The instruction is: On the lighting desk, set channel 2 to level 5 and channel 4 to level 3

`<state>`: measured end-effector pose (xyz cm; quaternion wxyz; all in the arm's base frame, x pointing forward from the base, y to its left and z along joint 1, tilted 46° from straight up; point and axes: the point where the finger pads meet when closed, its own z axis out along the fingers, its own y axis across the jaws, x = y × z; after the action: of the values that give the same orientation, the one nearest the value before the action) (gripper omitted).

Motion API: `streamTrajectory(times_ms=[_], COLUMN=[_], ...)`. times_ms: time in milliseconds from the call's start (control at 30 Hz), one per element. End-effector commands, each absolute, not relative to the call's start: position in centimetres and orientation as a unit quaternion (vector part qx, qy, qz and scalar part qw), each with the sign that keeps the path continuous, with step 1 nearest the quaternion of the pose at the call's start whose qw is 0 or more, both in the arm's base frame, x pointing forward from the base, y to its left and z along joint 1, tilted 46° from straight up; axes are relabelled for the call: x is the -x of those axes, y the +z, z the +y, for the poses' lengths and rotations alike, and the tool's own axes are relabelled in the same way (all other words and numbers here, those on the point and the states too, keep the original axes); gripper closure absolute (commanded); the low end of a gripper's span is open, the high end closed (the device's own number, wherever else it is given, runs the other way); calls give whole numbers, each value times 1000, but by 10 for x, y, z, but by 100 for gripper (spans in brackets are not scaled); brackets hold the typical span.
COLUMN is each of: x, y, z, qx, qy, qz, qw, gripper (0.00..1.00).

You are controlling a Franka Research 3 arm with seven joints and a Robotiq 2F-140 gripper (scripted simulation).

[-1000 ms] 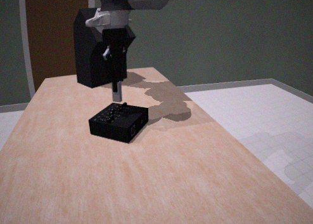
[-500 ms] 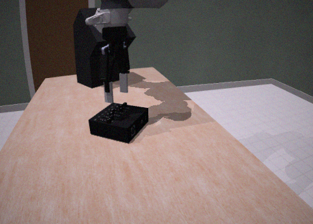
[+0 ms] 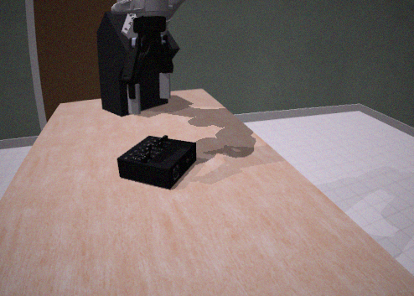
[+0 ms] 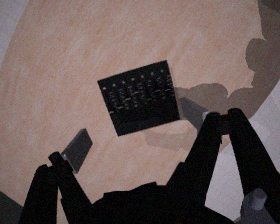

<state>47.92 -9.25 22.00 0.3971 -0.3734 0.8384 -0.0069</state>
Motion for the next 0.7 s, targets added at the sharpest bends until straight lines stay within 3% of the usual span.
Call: streamTrajectory(times_ms=[0, 667], x=[-469, -465], y=[225, 229], z=[-87, -89], qx=[371, 371], qy=[10, 10], qz=[842, 842], qw=[391, 391], gripper=[0, 0])
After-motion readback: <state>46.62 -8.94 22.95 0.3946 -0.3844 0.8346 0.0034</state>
